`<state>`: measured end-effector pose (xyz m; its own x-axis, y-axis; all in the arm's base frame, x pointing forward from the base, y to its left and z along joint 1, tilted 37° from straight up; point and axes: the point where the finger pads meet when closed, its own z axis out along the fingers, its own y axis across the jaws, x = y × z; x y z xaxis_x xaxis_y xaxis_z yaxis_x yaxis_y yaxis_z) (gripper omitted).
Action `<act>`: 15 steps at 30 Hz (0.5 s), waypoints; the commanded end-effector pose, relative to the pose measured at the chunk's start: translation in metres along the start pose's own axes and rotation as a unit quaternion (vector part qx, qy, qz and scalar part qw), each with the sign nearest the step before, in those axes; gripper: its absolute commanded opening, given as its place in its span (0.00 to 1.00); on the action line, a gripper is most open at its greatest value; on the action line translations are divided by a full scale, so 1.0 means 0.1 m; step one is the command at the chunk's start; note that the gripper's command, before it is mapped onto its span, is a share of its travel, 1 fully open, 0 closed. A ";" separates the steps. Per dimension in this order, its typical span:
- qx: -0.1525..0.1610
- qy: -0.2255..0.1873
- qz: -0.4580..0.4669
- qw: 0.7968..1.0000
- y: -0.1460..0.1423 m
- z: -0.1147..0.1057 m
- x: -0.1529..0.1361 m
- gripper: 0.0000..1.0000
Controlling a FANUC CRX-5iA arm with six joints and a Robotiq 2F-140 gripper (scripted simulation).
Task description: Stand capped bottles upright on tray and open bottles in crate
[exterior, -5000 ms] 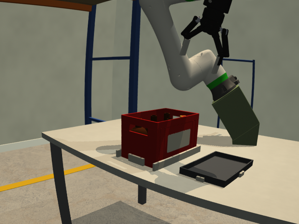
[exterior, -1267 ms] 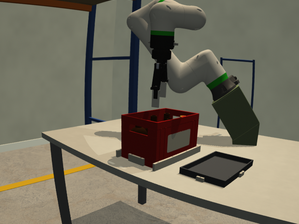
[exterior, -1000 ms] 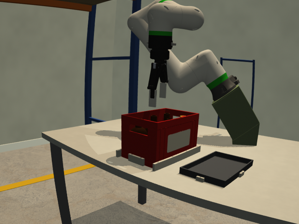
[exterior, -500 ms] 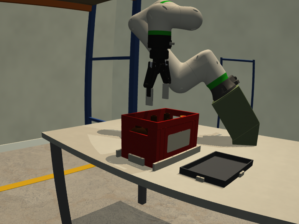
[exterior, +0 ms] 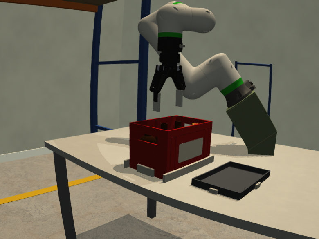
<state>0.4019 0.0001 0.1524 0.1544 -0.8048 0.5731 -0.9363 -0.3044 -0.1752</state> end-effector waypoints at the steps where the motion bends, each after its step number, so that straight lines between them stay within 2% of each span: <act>1: 0.005 -0.002 0.016 1.000 0.00 0.00 0.00 1.00; 15: 0.012 -0.007 0.044 0.999 0.00 0.00 0.00 1.00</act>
<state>0.4019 0.0002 0.1525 0.0819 -0.8339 0.5458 -0.9388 -0.2483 -0.2386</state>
